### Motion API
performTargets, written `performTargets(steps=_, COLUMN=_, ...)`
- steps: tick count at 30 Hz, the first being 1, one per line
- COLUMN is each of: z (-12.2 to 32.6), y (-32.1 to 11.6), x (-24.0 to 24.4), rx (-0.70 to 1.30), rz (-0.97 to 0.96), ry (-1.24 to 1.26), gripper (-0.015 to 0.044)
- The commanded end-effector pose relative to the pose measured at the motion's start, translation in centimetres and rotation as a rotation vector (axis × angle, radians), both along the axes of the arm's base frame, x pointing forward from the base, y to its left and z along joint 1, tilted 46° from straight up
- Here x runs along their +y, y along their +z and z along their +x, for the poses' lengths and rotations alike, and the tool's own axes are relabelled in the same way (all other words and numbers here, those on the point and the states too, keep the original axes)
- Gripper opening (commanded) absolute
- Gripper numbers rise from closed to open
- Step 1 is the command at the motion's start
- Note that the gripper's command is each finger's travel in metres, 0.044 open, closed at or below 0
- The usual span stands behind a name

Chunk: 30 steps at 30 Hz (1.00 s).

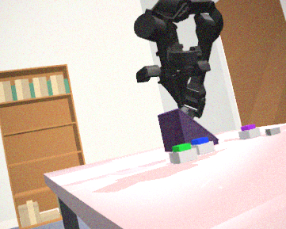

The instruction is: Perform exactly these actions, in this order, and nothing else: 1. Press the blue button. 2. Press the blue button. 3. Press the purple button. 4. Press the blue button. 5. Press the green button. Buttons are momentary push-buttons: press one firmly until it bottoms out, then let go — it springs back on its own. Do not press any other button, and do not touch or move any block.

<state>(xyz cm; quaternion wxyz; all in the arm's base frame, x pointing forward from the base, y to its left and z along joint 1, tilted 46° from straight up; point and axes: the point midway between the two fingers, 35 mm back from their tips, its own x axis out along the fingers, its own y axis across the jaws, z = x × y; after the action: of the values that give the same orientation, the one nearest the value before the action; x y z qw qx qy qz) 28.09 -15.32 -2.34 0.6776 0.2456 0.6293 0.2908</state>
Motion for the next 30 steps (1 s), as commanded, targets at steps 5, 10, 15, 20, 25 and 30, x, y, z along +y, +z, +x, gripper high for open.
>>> performTargets(steps=5, z=1.7, y=-2.5, x=-1.9, rx=0.006, rz=0.002, ry=0.009, gripper=0.002)
performTargets(steps=10, z=2.0, y=-5.3, x=0.8, rx=0.005, rz=0.002, ry=0.009, gripper=0.002)
performTargets(steps=15, z=1.9, y=-6.9, x=2.5, rx=0.005, rz=0.004, ry=0.009, gripper=0.002)
performTargets(steps=20, z=1.9, y=-7.1, x=2.7, rx=0.005, rz=0.004, ry=0.009, gripper=0.002)
performTargets(steps=25, z=2.0, y=-7.6, x=3.2, rx=0.004, rz=0.004, ry=0.009, gripper=0.002)
performTargets(steps=30, z=2.0, y=-8.2, x=3.8, rx=0.004, rz=0.004, ry=0.009, gripper=0.002)
